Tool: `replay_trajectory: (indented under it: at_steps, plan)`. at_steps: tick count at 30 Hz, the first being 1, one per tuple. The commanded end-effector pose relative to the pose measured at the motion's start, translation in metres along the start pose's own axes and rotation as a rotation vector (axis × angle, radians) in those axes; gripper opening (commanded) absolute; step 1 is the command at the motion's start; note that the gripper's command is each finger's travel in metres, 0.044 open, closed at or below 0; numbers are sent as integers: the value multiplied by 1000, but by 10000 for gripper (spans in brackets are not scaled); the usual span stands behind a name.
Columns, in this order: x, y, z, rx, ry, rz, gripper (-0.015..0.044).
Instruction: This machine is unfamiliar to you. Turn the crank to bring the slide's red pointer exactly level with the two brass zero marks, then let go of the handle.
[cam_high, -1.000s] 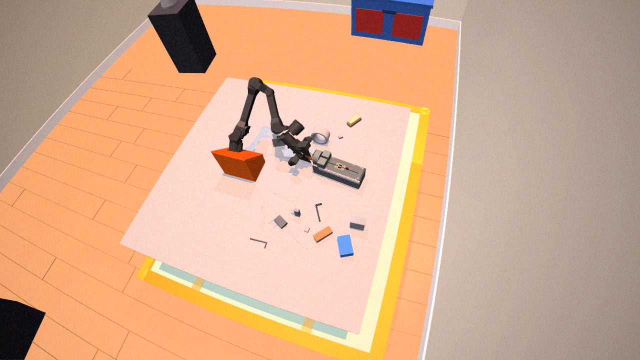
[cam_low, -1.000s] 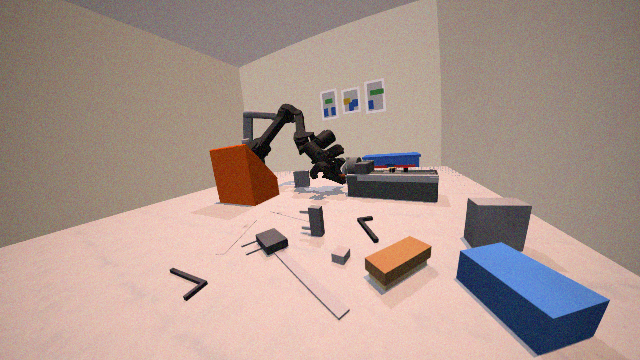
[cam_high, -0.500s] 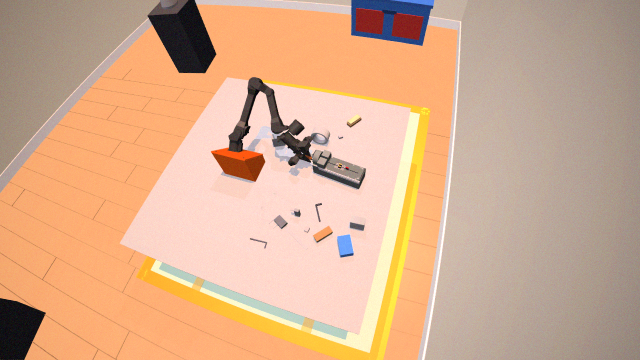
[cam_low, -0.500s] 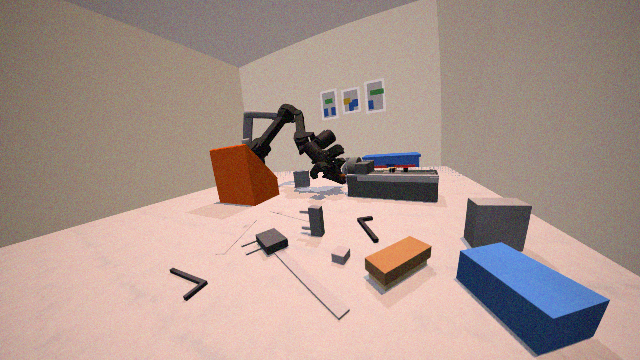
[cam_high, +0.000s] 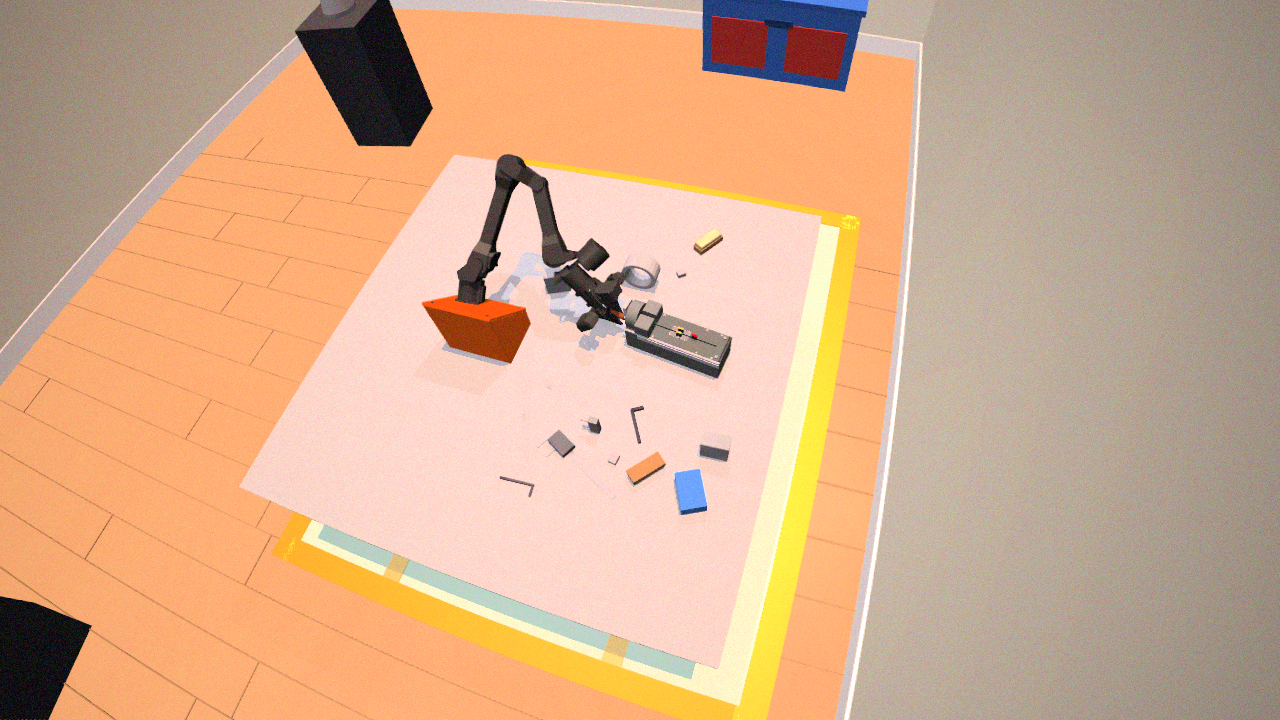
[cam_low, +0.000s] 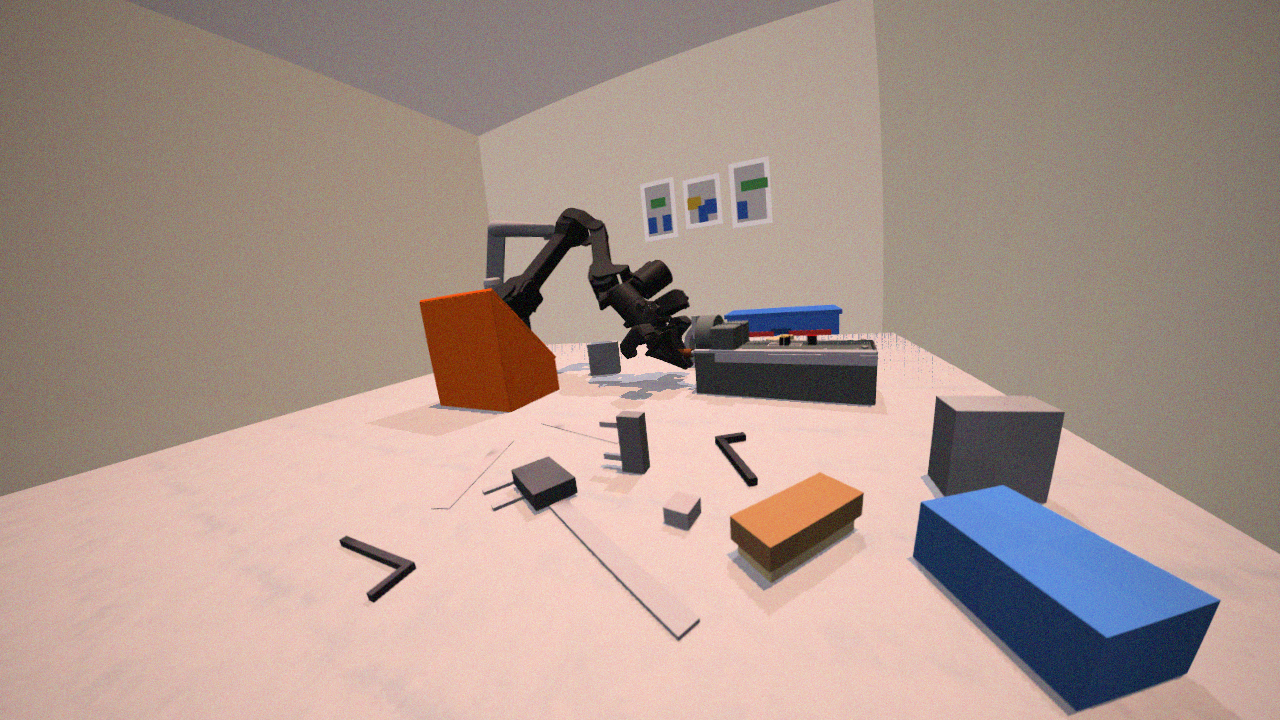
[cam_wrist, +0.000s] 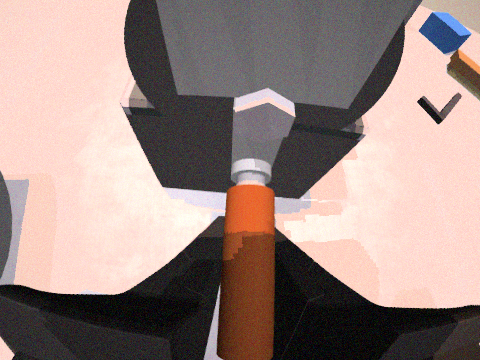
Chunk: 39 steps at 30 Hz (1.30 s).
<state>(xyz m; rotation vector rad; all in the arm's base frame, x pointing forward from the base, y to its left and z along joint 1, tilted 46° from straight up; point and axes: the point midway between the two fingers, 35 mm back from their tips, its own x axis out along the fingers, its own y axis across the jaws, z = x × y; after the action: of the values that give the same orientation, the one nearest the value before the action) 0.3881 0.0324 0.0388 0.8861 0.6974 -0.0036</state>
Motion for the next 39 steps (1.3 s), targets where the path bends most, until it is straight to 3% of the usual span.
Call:
replay_trajectory:
  at_steps: [1, 39]
  plan:
    - [0, 9, 0, -10, 3, 24, 0]
    - [-1, 12, 0, -10, 3, 25, 0]
